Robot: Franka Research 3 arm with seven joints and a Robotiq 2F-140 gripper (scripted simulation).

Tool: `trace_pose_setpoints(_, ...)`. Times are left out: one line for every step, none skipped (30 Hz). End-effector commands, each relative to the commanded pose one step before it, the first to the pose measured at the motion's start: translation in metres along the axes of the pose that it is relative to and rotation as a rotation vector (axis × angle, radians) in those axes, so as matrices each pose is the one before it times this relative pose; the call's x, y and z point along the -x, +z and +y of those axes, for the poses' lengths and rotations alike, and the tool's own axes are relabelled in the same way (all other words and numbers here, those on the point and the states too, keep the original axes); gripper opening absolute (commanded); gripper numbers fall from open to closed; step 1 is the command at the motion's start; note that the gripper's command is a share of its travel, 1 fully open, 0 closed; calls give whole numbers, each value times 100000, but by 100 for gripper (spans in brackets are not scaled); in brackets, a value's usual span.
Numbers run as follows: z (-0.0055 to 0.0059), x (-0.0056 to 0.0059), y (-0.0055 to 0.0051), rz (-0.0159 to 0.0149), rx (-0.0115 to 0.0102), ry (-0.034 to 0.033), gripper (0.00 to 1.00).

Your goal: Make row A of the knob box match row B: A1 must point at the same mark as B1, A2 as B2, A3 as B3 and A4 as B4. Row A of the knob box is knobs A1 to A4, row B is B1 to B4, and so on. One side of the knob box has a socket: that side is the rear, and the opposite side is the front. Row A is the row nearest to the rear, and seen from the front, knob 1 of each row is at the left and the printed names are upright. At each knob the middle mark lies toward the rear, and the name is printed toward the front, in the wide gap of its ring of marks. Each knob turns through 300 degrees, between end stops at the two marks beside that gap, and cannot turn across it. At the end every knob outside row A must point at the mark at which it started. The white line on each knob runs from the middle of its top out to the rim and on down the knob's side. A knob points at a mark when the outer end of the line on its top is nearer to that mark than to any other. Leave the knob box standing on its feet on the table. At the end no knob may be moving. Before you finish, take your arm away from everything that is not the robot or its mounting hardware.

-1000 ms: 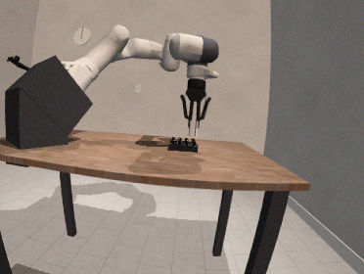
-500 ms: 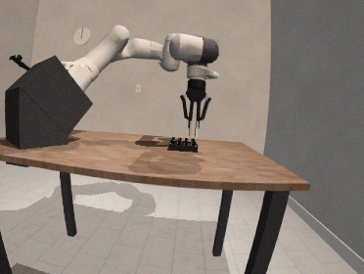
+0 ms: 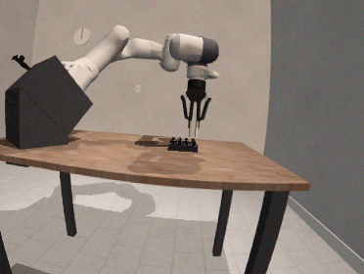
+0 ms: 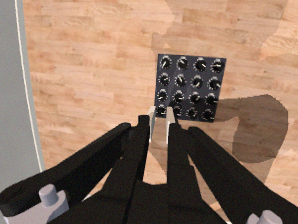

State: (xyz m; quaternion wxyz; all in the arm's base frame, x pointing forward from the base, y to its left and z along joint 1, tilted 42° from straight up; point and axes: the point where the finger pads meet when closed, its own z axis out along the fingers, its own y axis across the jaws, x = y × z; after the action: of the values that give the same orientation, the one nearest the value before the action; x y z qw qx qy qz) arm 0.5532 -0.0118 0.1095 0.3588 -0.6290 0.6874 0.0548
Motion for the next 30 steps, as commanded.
trace_pose_setpoints(-25,-11,194,163,25,-157,12)
trace_pose_setpoints(0,0,0,0,0,0,12)
trace_pose_setpoints(0,0,0,0,0,0,12)
trace_pose_setpoints(0,0,0,0,0,0,12)
trace_pose_setpoints(0,0,0,0,0,0,12)
trace_pose_setpoints(0,0,0,0,0,0,12)
trace_pose_setpoints(0,0,0,0,0,0,12)
trace_pose_setpoints(0,0,0,0,0,0,12)
trace_pose_setpoints(0,0,0,0,0,0,12)
trace_pose_setpoints(0,0,0,0,0,0,12)
trace_pose_setpoints(0,0,0,0,0,0,12)
trace_pose_setpoints(0,0,0,0,0,0,12)
trace_pose_setpoints(0,0,0,0,0,0,12)
trace_pose_setpoints(0,0,0,0,0,0,12)
trace_pose_setpoints(0,0,2,0,0,0,12)
trace_pose_setpoints(0,0,6,0,0,0,12)
trace_pose_setpoints(0,0,12,0,0,0,12)
trace_pose_setpoints(0,0,19,0,0,0,12)
trace_pose_setpoints(0,0,28,0,0,0,12)
trace_pose_setpoints(0,0,36,0,0,0,12)
trace_pose_setpoints(0,0,45,0,0,0,12)
trace_pose_setpoints(0,0,54,0,0,0,12)
trace_pose_setpoints(0,0,62,0,0,0,12)
trace_pose_setpoints(0,0,70,0,0,0,12)
trace_pose_setpoints(0,0,76,0,0,0,12)
trace_pose_setpoints(0,0,0,0,0,0,12)
trace_pose_setpoints(0,0,0,0,0,0,12)
trace_pose_setpoints(0,0,81,0,0,0,12)
trace_pose_setpoints(0,0,84,0,0,0,12)
trace_pose_setpoints(0,0,86,0,0,0,12)
